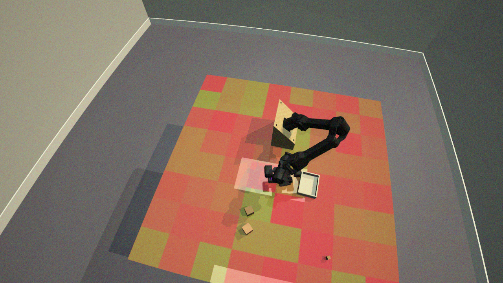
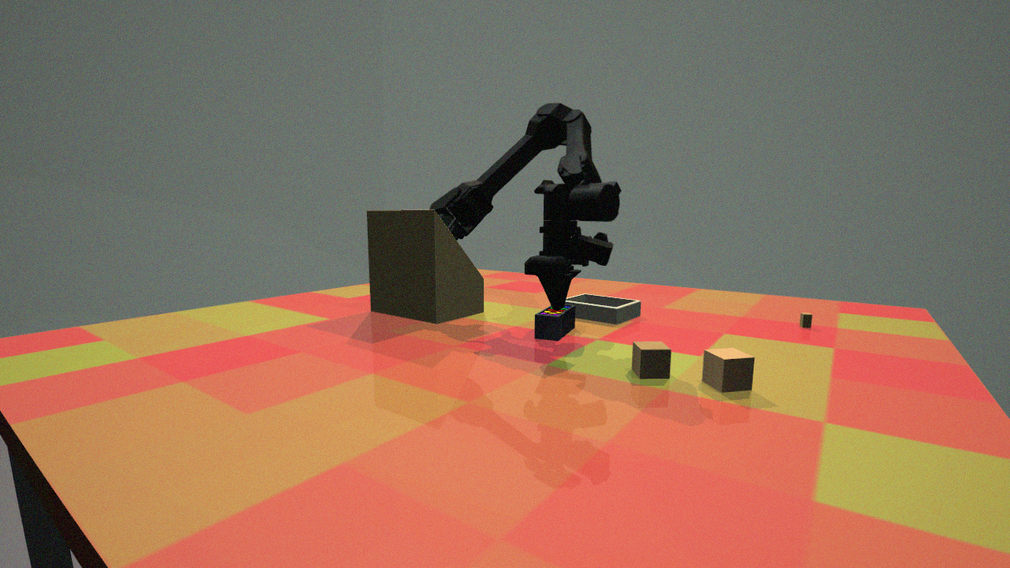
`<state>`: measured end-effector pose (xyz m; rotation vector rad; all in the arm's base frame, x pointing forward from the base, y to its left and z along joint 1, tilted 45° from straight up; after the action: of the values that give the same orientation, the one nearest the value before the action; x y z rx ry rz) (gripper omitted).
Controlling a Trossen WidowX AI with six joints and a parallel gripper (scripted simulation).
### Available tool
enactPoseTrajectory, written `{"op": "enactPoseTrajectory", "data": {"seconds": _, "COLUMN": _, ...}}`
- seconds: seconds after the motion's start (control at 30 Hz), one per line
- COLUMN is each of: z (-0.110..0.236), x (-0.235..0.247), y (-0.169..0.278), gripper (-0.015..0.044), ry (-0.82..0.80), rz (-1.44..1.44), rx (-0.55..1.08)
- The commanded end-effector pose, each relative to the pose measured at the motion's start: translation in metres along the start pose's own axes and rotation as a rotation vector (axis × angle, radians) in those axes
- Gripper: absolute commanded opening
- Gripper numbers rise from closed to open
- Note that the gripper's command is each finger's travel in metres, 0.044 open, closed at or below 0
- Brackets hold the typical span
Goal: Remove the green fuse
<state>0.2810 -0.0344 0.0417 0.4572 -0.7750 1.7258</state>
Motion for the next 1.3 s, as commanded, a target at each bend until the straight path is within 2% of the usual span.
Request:
{"op": "enactPoseTrajectory", "data": {"seconds": 0.0, "z": 0.000, "x": 0.000, "y": 0.000, "gripper": 0.0046, "ry": 0.000, "rz": 0.000, "rx": 0.000}}
{"op": "enactPoseTrajectory", "data": {"seconds": 0.23, "z": 0.000, "x": 0.000, "y": 0.000, "gripper": 0.0000, "ry": 0.000, "rz": 0.000, "rx": 0.000}}
{"op": "enactPoseTrajectory", "data": {"seconds": 1.27, "z": 0.012, "x": -0.001, "y": -0.001, "gripper": 0.0000, "ry": 0.000, "rz": -0.002, "rx": -0.001}}
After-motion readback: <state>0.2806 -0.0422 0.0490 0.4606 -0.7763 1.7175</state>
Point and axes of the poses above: the point midway between the two fingers, 35 mm back from their tips, its own z axis back along the fingers, its own x axis across the jaws, y = z × x, the point moved 10 cm from there along z, back along the fingers, and after that the axes turned 6 degrees about z, right-handed, at the moved point
